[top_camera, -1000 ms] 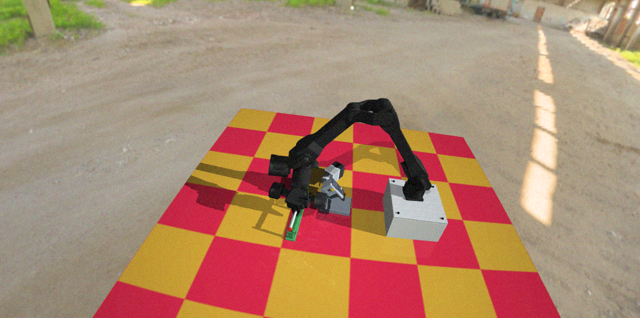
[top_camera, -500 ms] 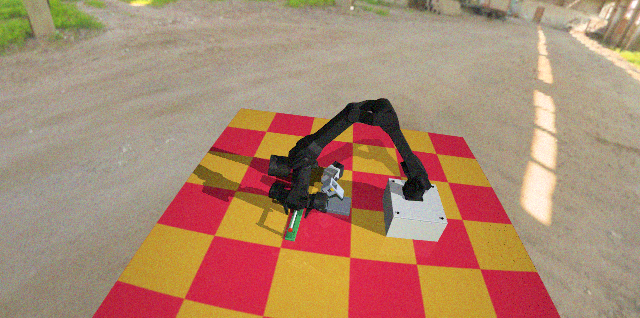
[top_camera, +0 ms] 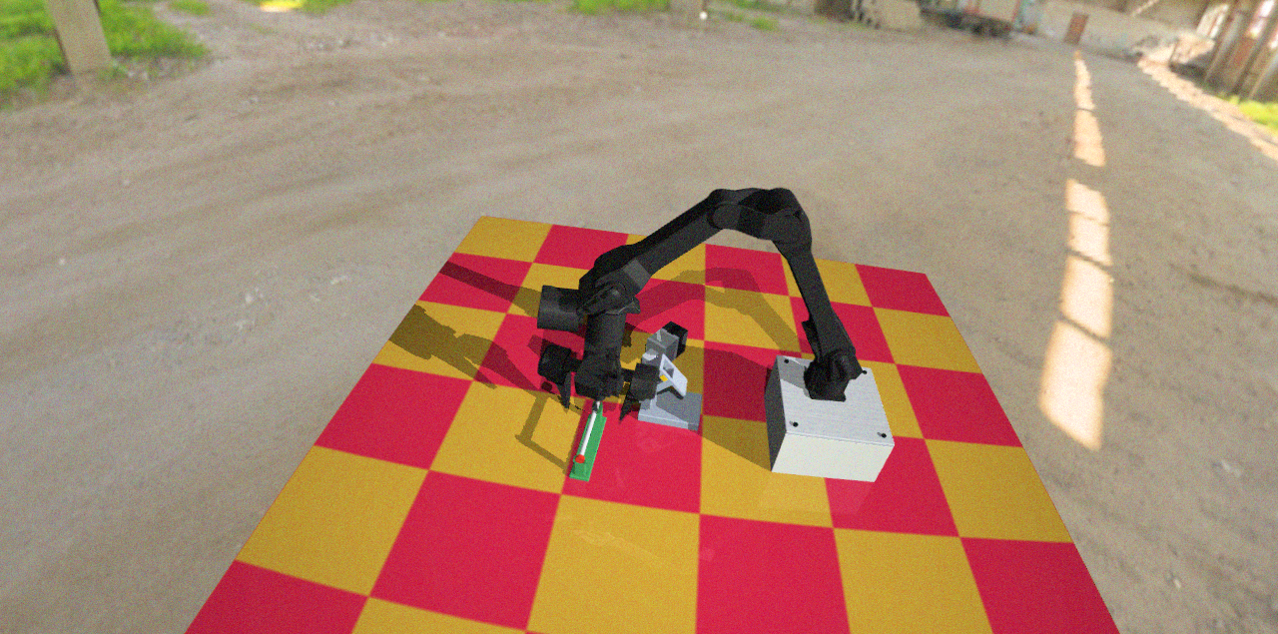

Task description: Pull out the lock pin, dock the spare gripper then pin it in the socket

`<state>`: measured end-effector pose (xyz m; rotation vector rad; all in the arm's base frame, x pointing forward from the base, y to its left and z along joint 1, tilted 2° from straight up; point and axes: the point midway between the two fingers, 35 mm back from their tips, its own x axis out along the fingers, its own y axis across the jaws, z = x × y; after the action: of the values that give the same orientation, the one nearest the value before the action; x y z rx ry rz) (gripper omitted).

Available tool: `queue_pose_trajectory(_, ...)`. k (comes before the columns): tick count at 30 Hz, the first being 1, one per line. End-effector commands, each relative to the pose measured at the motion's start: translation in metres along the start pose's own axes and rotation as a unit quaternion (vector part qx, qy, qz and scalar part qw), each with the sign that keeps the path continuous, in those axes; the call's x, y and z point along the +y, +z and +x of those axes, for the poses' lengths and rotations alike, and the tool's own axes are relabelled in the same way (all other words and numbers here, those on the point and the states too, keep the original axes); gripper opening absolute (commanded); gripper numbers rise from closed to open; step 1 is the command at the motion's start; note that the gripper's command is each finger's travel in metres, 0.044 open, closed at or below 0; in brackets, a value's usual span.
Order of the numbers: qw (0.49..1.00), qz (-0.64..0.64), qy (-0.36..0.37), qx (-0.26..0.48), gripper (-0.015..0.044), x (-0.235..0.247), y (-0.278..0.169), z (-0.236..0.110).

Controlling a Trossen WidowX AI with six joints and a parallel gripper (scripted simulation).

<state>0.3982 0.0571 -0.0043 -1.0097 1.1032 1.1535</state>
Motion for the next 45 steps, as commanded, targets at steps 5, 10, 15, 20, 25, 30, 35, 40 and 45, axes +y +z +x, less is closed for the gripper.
queue_pose_trajectory(5,1.000,0.000,0.000,0.000,0.0440,0.000,0.003,-0.022)
queue_pose_trajectory(10,1.000,0.001,0.000,0.000,0.0440,0.000,0.005,-0.036)
queue_pose_trajectory(15,1.000,0.001,0.000,0.000,0.0440,0.000,0.008,-0.050)
queue_pose_trajectory(20,1.000,0.001,0.000,0.000,0.0440,-0.001,0.008,-0.053)
queue_pose_trajectory(25,1.000,0.001,-0.001,0.000,0.0440,-0.003,0.013,-0.086)
queue_pose_trajectory(30,1.000,0.001,-0.001,0.000,0.0440,-0.003,0.016,-0.107)
queue_pose_trajectory(35,0.998,0.049,0.001,-0.028,0.0440,-0.001,-0.044,-0.104)
queue_pose_trajectory(40,0.990,0.117,-0.004,-0.073,0.0440,0.019,-0.122,-0.109)
queue_pose_trajectory(45,0.975,0.184,-0.027,-0.120,0.0440,0.053,-0.188,-0.115)
